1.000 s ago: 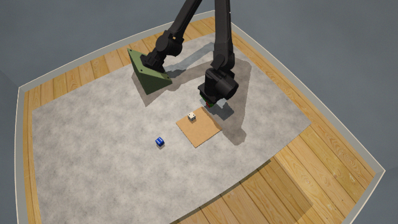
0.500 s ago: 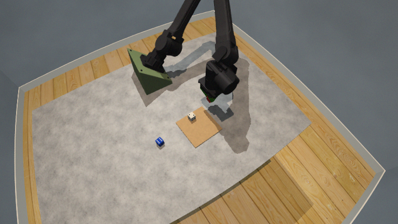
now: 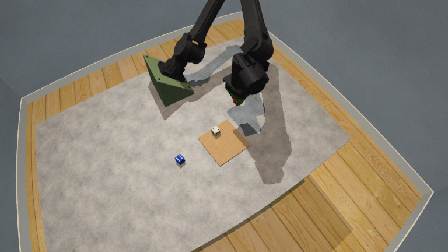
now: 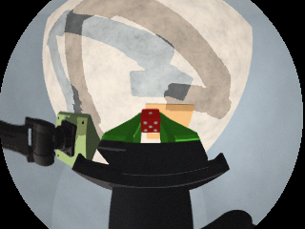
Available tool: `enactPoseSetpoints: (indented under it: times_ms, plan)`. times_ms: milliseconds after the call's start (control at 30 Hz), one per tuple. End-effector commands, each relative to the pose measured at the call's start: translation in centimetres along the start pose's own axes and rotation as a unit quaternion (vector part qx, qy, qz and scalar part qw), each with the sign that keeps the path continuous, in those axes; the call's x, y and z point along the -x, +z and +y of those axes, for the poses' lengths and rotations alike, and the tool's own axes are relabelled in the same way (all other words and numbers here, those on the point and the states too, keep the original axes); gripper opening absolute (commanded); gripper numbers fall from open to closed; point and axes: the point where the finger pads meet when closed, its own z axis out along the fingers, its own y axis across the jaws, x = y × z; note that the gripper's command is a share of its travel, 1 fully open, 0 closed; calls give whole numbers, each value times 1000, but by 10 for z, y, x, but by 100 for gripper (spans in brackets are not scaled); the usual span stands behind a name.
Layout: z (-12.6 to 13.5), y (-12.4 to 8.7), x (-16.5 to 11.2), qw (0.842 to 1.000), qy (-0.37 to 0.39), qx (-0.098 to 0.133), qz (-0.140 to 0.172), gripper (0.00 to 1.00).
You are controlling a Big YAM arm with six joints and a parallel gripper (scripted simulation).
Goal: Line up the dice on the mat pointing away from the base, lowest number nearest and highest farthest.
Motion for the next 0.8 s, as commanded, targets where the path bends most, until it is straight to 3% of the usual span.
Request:
enactPoseSetpoints:
  times_ms: [0,167,367,433,500,767]
  plan:
    - [-10,-8,3,1000,-21,-10,2,20]
    - [-10,-8,1,1000,-16,-9,2,20]
    - [-31,-17,-15,995,99,-25,6,20]
    - [-31,-17,-15,995,99,-25,6,20]
    - [-37,-18,-24,985,170,-25,5,20]
    - [-49,-20,-44,949,315,-27,2,20]
